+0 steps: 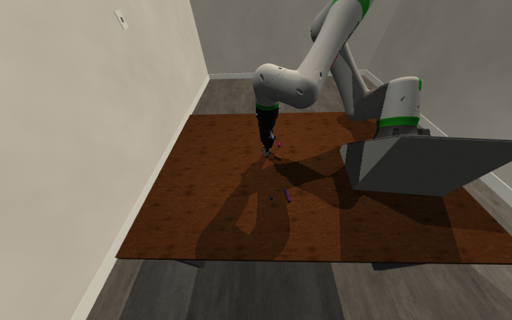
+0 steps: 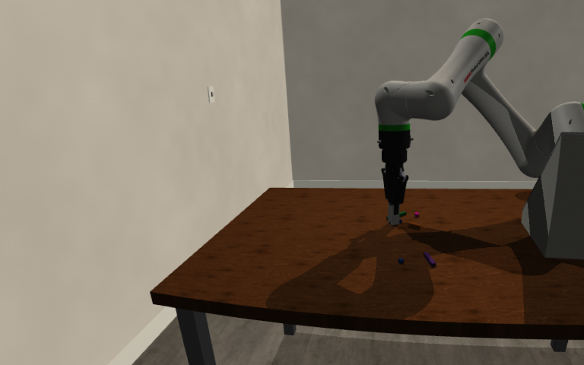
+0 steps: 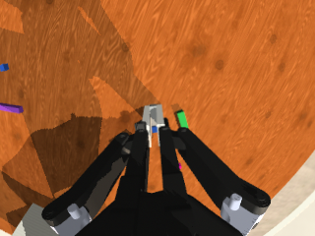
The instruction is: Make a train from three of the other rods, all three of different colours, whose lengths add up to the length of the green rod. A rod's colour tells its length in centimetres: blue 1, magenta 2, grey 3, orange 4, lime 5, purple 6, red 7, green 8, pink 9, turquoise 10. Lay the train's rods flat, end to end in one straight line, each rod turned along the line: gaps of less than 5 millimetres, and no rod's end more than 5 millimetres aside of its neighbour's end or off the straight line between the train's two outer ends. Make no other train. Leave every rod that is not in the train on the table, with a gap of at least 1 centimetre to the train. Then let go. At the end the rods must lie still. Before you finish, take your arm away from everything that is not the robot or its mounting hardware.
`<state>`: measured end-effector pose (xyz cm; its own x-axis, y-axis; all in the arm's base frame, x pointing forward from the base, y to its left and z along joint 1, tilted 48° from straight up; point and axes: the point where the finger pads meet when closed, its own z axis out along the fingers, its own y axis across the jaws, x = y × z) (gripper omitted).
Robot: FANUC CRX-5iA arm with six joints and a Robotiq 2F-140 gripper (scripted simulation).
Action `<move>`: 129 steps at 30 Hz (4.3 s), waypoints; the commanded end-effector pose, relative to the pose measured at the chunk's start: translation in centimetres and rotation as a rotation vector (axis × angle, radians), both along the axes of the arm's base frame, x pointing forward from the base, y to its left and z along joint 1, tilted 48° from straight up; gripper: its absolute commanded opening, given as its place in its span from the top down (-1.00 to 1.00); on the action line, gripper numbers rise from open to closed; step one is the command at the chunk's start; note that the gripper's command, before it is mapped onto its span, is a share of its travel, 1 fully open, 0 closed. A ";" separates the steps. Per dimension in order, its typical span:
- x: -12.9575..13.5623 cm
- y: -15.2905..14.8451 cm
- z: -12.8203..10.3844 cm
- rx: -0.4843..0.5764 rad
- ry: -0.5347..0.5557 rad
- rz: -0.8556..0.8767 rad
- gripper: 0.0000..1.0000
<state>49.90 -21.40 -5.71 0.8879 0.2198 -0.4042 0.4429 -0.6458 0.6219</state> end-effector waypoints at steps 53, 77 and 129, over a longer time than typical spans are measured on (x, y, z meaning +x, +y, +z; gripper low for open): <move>0.1 0.8 0.7 0.000 0.000 0.000 0.71; 1.1 6.6 6.0 0.000 0.000 0.000 0.71; -1.8 7.1 4.7 0.115 0.677 0.622 -1.00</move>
